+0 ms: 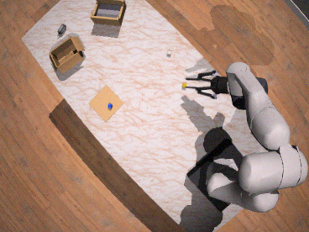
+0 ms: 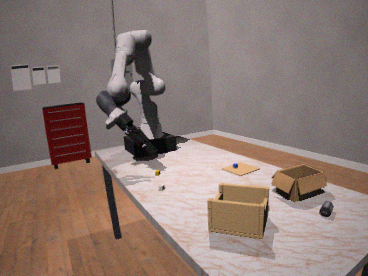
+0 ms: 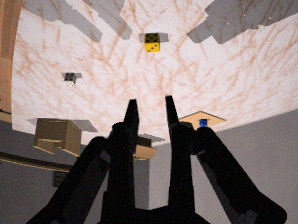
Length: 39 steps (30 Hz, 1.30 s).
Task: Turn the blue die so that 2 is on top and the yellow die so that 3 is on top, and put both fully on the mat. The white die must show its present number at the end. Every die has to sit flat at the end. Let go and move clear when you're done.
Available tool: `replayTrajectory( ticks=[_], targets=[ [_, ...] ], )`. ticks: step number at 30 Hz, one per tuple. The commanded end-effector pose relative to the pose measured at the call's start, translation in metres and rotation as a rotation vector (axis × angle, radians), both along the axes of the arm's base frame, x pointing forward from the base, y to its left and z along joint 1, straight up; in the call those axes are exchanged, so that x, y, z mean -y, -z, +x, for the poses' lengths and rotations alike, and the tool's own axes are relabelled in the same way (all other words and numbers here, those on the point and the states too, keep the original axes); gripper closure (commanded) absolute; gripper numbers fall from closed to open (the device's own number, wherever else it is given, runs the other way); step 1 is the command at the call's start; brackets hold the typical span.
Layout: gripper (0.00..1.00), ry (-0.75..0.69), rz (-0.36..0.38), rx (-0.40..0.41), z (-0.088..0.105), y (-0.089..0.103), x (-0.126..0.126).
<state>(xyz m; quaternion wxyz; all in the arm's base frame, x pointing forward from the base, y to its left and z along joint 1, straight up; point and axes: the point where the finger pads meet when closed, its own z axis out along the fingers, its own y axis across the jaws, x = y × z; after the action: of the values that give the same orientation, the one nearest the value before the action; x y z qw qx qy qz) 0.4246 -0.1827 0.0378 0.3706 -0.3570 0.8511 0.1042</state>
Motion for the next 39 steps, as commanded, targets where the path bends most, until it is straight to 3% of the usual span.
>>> replayTrajectory(
  ticks=[1,18,39],
  targets=[
    [0.71,0.087,-0.027,-0.13,-0.001,0.006,0.01],
    [0.71,0.086,-0.179,-0.338,0.007,-0.002,-0.004],
    [0.71,0.094,-0.316,-0.488,0.018,-0.012,-0.012]
  ],
)
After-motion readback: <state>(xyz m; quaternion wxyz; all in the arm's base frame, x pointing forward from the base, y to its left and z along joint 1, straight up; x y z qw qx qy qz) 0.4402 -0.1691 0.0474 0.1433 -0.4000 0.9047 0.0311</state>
